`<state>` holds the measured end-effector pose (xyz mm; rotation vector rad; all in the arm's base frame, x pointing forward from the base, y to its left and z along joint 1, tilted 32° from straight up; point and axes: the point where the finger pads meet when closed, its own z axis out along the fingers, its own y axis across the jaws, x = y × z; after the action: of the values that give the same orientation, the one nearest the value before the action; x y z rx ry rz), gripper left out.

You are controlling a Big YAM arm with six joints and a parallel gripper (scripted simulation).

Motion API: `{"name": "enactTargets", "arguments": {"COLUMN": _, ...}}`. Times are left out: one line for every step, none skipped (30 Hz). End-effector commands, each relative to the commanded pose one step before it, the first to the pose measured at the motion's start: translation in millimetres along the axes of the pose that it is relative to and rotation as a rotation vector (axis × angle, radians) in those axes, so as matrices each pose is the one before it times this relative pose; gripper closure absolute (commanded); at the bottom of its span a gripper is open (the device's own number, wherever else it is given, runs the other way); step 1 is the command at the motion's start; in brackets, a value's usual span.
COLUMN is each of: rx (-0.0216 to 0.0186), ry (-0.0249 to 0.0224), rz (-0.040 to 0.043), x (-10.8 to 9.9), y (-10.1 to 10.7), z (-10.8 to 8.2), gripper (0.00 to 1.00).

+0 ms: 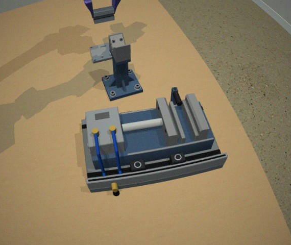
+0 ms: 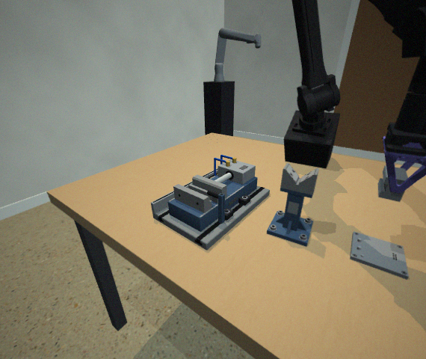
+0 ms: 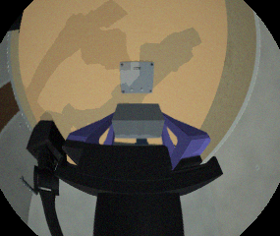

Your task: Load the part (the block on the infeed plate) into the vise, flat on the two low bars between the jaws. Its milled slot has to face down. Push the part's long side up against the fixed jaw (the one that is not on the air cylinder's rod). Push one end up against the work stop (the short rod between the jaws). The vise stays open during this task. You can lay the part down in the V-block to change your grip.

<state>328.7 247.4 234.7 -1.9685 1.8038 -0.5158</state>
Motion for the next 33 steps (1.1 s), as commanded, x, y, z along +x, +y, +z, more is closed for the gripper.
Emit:
{"name": "enactTargets", "arguments": {"rx": 0.04417, "ry": -0.04171, "rz": 0.01847, "x": -12.29, "y": -16.71, "z": -39.34, "gripper": 1.0}}
{"name": "enactTargets", "arguments": {"rx": 0.00001, "ry": -0.00028, "rz": 0.0002, "x": -0.02, "y": -0.1, "z": -3.97, "gripper": 1.0}}
{"name": "enactTargets", "arguments": {"rx": 0.0, "ry": -0.00027, "rz": 0.00019, "x": -0.01, "y": -0.09, "z": -3.86, "gripper": 1.0}}
{"name": "enactTargets", "arguments": {"rx": 0.0, "ry": -0.00026, "rz": 0.00018, "x": -0.01, "y": -0.09, "z": -3.74, "gripper": 1.0}}
{"name": "enactTargets", "arguments": {"rx": -0.00001, "ry": -0.00025, "rz": 0.00018, "x": -0.02, "y": -0.08, "z": -3.61, "gripper": 1.0}}
{"name": "enactTargets", "arguments": {"rx": -0.00002, "ry": -0.00024, "rz": 0.00017, "x": -0.01, "y": -0.08, "z": -3.48, "gripper": 1.0}}
{"name": "enactTargets", "arguments": {"rx": 0.0, "ry": 0.0, "rz": 0.0, "x": 0.0, "y": 0.0, "z": 0.0, "gripper": 1.0}}
{"name": "enactTargets", "arguments": {"rx": 0.0, "ry": 0.0, "rz": 0.0, "x": 0.0, "y": 0.0, "z": 0.0, "gripper": 1.0}}
{"name": "enactTargets", "arguments": {"rx": -0.03283, "ry": 0.02589, "rz": -0.01599, "x": -1.23, "y": 8.42, "z": 12.88, "gripper": 1.0}}
{"name": "enactTargets", "arguments": {"rx": 0.00714, "ry": -0.0058, "rz": 0.00358, "x": -1.57, "y": -3.89, "z": -6.28, "gripper": 1.0}}
{"name": "enactTargets", "arguments": {"rx": 0.00314, "ry": -0.00272, "rz": 0.00167, "x": 1.8, "y": 0.99, "z": -5.03, "gripper": 1.0}}
{"name": "enactTargets", "arguments": {"rx": 0.02244, "ry": -0.01824, "rz": 0.01133, "x": 1.6, "y": -5.11, "z": -14.27, "gripper": 1.0}}
{"name": "enactTargets", "arguments": {"rx": -0.00004, "ry": -0.00019, "rz": 0.00013, "x": 0.0, "y": -0.05, "z": -2.75, "gripper": 1.0}}
{"name": "enactTargets", "arguments": {"rx": -0.00004, "ry": -0.00017, "rz": 0.00012, "x": 0.0, "y": -0.05, "z": -2.6, "gripper": 1.0}}
{"name": "enactTargets", "arguments": {"rx": -0.00004, "ry": -0.00016, "rz": 0.00012, "x": 0.0, "y": -0.04, "z": -2.44, "gripper": 1.0}}
{"name": "enactTargets", "arguments": {"rx": -0.00004, "ry": -0.00015, "rz": 0.00011, "x": 0.0, "y": -0.04, "z": -2.28, "gripper": 1.0}}
{"name": "enactTargets", "arguments": {"rx": -0.00004, "ry": -0.00014, "rz": 0.0001, "x": 0.0, "y": -0.03, "z": -2.12, "gripper": 1.0}}
{"name": "enactTargets", "arguments": {"rx": -0.00004, "ry": -0.00013, "rz": 0.00009, "x": 0.0, "y": -0.03, "z": -1.96, "gripper": 1.0}}
{"name": "enactTargets", "arguments": {"rx": -0.00003, "ry": -0.00012, "rz": 0.00008, "x": 0.0, "y": -0.03, "z": -1.81, "gripper": 1.0}}
{"name": "enactTargets", "arguments": {"rx": -0.00344, "ry": 0.00277, "rz": -0.00171, "x": -0.52, "y": 0.48, "z": 0.16, "gripper": 1.0}}
{"name": "enactTargets", "arguments": {"rx": -0.00762, "ry": 0.00634, "rz": -0.00392, "x": -1.18, "y": 1.1, "z": 2.54, "gripper": 1.0}}
{"name": "enactTargets", "arguments": {"rx": -0.00339, "ry": 0.00279, "rz": -0.00173, "x": -0.53, "y": 0.47, "z": 0.45, "gripper": 1.0}}
{"name": "enactTargets", "arguments": {"rx": -0.00669, "ry": 0.0052, "rz": -0.00335, "x": 2.1, "y": 4.27, "z": 1.62, "gripper": 1.0}}
{"name": "enactTargets", "arguments": {"rx": 0.0, "ry": 0.0, "rz": 0.0, "x": 0.0, "y": 0.0, "z": 0.0, "gripper": 1.0}}
{"name": "enactTargets", "arguments": {"rx": 0.0, "ry": 0.0, "rz": 0.0, "x": 0.0, "y": 0.0, "z": 0.0, "gripper": 1.0}}
{"name": "enactTargets", "arguments": {"rx": -0.01665, "ry": 0.01296, "rz": -0.00839, "x": 4.75, "y": 10.14, "z": 6.03, "gripper": 1.0}}
{"name": "enactTargets", "arguments": {"rx": 0.0128, "ry": -0.01035, "rz": 0.0066, "x": -1.3, "y": -5.35, "z": -6.9, "gripper": 1.0}}
{"name": "enactTargets", "arguments": {"rx": 0.01088, "ry": -0.00892, "rz": 0.00566, "x": -1.11, "y": -4.57, "z": -5.92, "gripper": 1.0}}
{"name": "enactTargets", "arguments": {"rx": 0.00656, "ry": -0.00584, "rz": 0.00354, "x": -1.36, "y": -3.47, "z": -3.76, "gripper": 1.0}}
{"name": "enactTargets", "arguments": {"rx": 0.00332, "ry": -0.00275, "rz": 0.00175, "x": -1.21, "y": -2.32, "z": -1.96, "gripper": 1.0}}
{"name": "enactTargets", "arguments": {"rx": -0.00108, "ry": 0.00105, "rz": -0.0006, "x": -0.17, "y": 0.14, "z": 0.19, "gripper": 1.0}}
{"name": "enactTargets", "arguments": {"rx": -0.00068, "ry": 0.00036, "rz": -0.00064, "x": 0.01, "y": 0.23, "z": -0.05, "gripper": 1.0}}
{"name": "enactTargets", "arguments": {"rx": -0.00709, "ry": 0.00587, "rz": -0.00546, "x": 1.61, "y": 3.88, "z": 2.96, "gripper": 1.0}}
